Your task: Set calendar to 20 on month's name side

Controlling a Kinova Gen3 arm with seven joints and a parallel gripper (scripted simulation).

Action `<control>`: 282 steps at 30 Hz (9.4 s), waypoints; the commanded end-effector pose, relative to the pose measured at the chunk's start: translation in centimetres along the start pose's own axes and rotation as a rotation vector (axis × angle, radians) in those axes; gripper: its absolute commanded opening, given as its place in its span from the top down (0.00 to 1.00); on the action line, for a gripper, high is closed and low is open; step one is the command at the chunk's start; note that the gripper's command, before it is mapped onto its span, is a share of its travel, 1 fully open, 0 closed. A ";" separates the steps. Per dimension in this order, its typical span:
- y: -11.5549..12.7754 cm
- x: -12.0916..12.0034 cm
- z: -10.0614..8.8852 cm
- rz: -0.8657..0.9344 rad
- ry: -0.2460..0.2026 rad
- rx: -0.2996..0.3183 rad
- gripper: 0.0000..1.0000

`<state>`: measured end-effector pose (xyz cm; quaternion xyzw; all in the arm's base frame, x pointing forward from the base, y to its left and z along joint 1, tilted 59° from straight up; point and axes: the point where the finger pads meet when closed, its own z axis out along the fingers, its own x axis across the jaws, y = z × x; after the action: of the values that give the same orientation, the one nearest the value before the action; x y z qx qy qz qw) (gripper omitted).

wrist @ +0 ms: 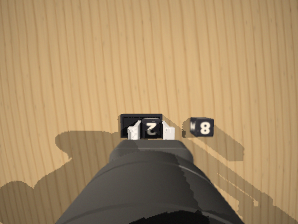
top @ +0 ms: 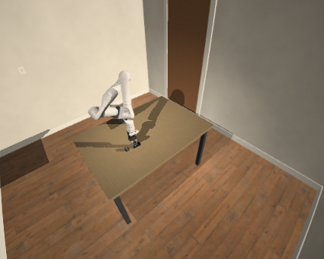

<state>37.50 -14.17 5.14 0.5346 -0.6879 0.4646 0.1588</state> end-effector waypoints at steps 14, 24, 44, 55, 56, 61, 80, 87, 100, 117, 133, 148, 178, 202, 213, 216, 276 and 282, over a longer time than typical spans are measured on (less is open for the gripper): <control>0.0 0.0 0.0 0.000 -0.001 0.001 0.43; 0.0 0.0 0.0 0.000 -0.001 0.001 0.43; 0.0 0.0 -2.1 0.000 -0.001 0.001 0.43; 0.0 0.0 -5.3 0.000 -0.001 0.001 0.43; 0.0 0.0 -5.7 0.000 -0.001 0.001 0.43; 0.0 0.0 -7.5 0.000 -0.001 0.001 0.43; 0.0 0.0 -10.0 0.000 -0.001 0.001 0.43; 0.0 0.0 -10.0 0.000 -0.001 0.001 0.43; 0.0 0.0 -10.0 0.011 0.000 0.000 0.43; -0.1 0.6 -9.9 0.140 0.005 -0.005 0.43; -0.3 1.8 -9.7 0.443 0.018 -0.012 0.43; -0.2 3.1 -9.6 0.873 0.034 -0.015 0.43; 0.6 3.6 -9.6 2.015 0.046 0.004 0.43; 0.5 1.8 -9.8 2.696 0.023 0.010 0.43; 0.3 0.9 -9.9 2.941 0.010 0.005 0.43; 0.3 0.8 -9.9 2.958 0.009 0.005 0.43; 0.0 0.0 -7.4 3.141 -0.001 -0.001 0.43; 0.0 -0.1 -5.4 3.141 -0.001 -0.001 0.43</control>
<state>36.16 -8.89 8.12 -0.6852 -0.5397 0.1534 -0.4644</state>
